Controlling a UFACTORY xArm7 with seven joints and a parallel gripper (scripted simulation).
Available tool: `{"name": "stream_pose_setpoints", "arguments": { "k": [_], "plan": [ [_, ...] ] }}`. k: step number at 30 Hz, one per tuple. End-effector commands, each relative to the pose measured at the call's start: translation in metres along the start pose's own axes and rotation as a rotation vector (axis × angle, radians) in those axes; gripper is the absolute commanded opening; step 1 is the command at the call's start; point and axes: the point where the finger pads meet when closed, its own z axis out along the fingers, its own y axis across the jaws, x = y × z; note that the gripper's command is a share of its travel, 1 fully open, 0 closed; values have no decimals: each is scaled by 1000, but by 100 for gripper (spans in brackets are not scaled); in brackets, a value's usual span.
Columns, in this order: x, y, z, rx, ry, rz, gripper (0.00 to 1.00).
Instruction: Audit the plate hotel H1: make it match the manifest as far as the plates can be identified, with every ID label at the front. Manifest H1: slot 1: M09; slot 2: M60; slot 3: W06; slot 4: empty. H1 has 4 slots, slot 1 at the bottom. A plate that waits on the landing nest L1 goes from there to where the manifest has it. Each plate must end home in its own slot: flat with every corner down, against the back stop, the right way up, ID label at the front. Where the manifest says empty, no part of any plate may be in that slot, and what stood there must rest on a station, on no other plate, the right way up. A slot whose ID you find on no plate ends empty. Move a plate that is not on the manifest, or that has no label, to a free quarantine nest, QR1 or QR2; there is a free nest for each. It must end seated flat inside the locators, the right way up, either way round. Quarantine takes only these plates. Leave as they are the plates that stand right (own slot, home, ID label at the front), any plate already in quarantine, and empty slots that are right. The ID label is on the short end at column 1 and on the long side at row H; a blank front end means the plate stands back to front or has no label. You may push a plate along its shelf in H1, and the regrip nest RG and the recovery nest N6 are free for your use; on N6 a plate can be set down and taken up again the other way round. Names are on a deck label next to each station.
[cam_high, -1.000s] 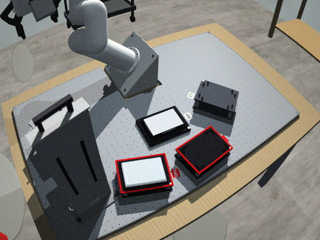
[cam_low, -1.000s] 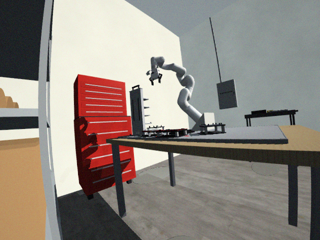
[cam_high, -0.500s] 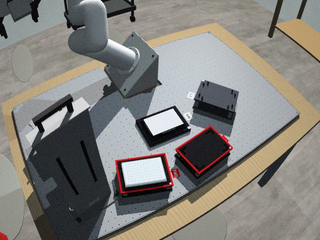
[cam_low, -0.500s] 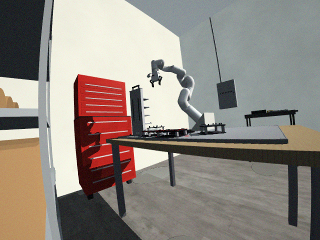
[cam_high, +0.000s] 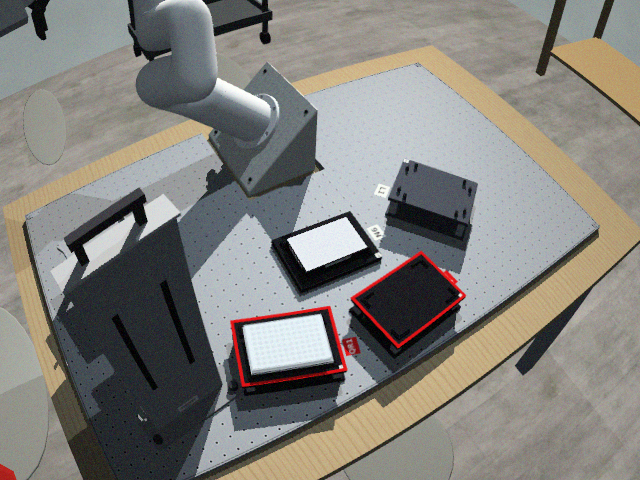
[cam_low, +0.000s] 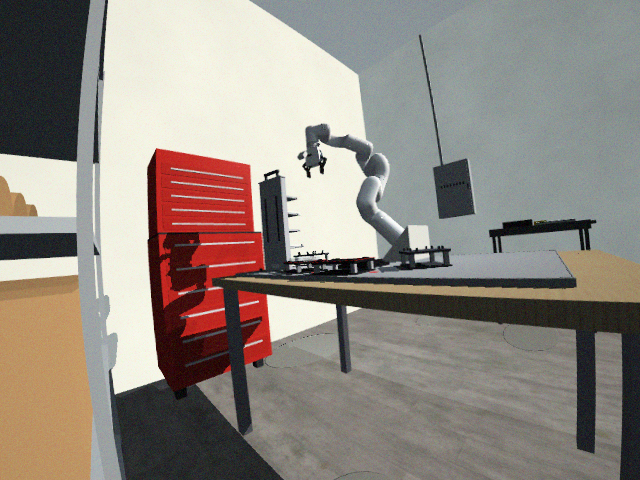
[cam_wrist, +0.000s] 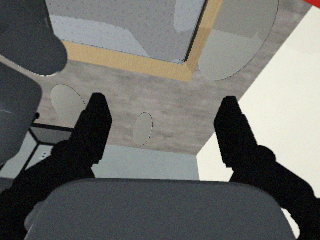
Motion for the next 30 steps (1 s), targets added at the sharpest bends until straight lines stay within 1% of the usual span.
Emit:
{"name": "stream_pose_setpoints", "arguments": {
  "k": [1,3,4,17,27,30],
  "plan": [
    [-21,9,-1,-3,2,0,100],
    [-30,13,-1,-3,2,0,100],
    [-31,13,-1,-3,2,0,100],
    [-31,13,-1,-3,2,0,100],
    [-31,13,15,-3,2,0,100],
    [-31,13,17,-3,2,0,100]
  ]
}}
